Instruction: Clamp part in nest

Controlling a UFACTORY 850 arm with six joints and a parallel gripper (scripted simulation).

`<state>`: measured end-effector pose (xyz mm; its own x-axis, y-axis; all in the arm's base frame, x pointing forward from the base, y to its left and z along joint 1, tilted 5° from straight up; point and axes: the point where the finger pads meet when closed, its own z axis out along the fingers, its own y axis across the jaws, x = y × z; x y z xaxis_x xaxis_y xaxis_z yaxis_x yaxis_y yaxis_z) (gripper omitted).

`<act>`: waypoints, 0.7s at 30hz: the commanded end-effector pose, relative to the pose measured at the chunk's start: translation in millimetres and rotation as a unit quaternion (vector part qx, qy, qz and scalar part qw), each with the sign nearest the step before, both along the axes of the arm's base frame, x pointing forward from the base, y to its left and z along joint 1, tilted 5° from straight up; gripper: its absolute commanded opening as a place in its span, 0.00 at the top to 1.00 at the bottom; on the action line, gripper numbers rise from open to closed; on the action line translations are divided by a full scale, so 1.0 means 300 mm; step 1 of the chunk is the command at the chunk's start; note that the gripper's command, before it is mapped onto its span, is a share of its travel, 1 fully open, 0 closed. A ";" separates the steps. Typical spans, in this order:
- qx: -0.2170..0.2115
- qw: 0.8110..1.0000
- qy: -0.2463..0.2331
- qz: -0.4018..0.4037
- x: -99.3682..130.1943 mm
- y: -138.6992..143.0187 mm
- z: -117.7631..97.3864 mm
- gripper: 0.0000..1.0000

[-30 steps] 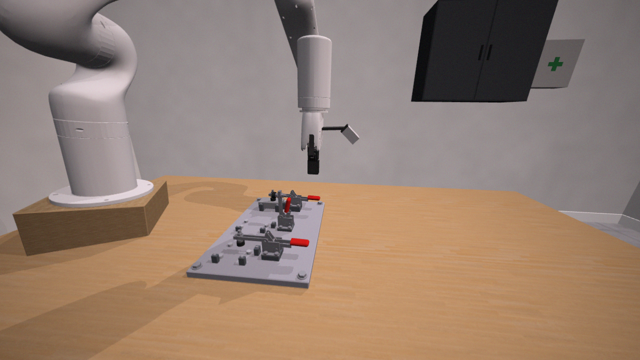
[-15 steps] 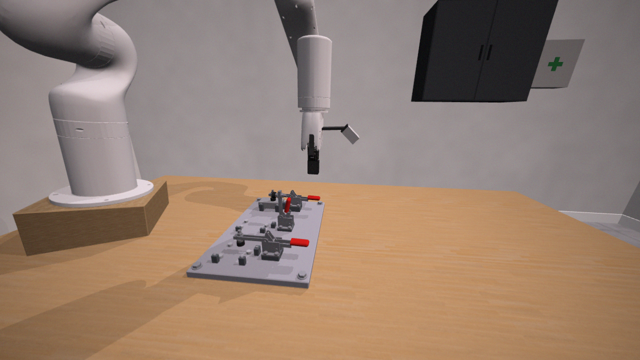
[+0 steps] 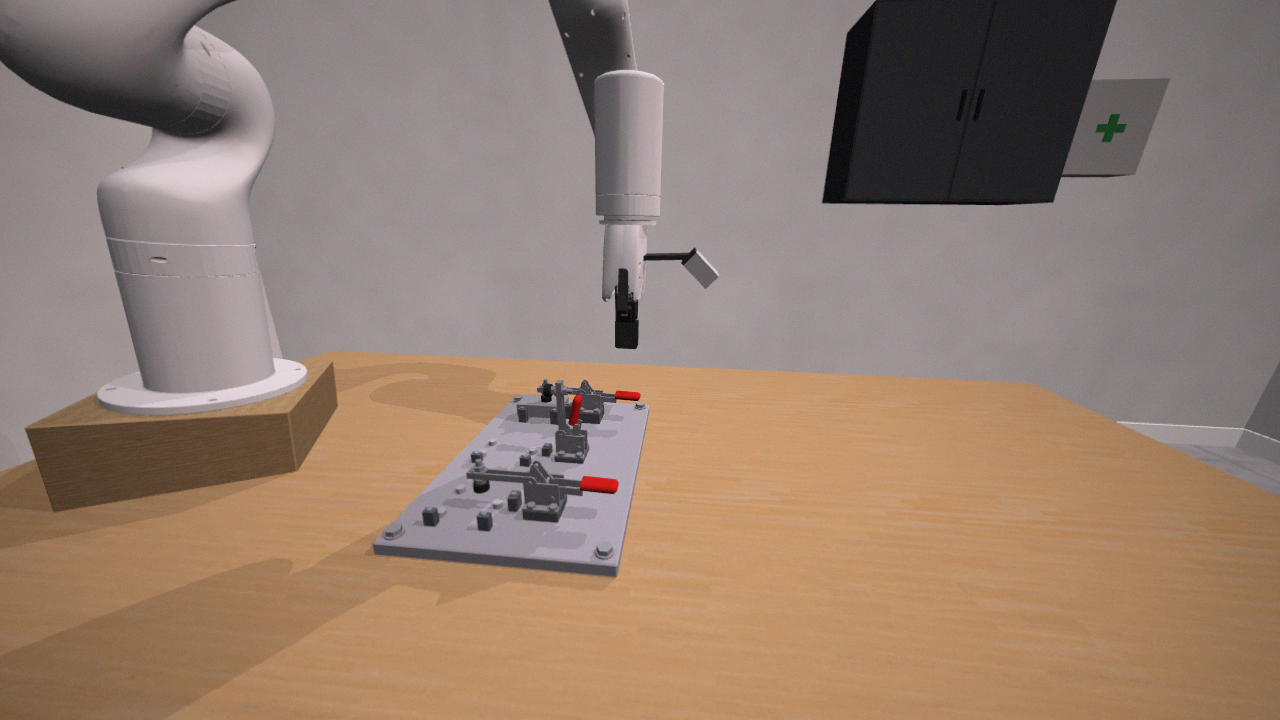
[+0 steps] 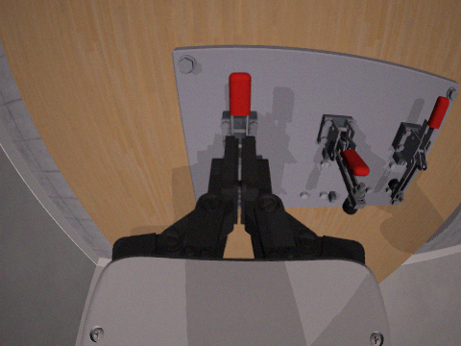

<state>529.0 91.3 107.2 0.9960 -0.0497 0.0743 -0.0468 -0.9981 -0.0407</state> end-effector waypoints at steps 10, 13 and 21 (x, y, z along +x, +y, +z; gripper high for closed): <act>0.000 1.000 -0.001 0.000 0.003 0.000 0.003 1.00; 0.000 1.000 -0.001 0.000 0.003 0.000 0.003 0.00; 0.000 1.000 -0.001 0.000 0.003 0.000 0.003 0.00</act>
